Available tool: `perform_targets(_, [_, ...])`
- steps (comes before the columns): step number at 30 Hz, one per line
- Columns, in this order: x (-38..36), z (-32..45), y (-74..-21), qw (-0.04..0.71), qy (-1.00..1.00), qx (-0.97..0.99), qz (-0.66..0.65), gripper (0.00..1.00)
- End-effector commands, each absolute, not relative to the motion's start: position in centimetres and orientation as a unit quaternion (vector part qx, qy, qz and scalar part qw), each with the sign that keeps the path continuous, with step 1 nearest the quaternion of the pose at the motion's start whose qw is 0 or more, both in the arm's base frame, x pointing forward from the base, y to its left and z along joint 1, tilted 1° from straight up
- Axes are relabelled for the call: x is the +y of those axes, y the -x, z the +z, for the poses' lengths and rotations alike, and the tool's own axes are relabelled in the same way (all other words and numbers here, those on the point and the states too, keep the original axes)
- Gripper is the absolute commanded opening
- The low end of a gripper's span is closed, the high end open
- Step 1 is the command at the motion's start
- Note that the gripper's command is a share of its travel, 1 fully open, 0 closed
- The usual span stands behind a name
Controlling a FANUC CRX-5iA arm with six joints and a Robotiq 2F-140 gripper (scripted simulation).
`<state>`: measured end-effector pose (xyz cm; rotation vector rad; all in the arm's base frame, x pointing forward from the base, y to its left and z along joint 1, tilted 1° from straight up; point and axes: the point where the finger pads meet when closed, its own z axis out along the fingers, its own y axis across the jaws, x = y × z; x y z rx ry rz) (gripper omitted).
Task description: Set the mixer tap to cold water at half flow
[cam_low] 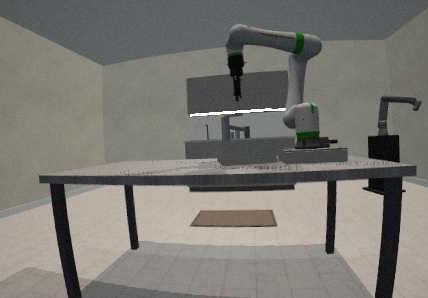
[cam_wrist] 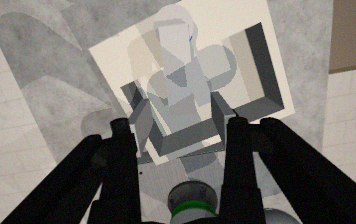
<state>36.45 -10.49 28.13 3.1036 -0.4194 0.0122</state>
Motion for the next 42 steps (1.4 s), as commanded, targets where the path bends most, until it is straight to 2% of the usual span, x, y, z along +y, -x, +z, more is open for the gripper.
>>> perform_targets(1, [-10.5, 27.7, -36.5, 0.005, -0.991, -0.134, 0.004, 0.42])
perform_targets(42, [-10.5, 26.1, -36.5, 0.005, -0.991, -0.134, 0.004, 0.42])
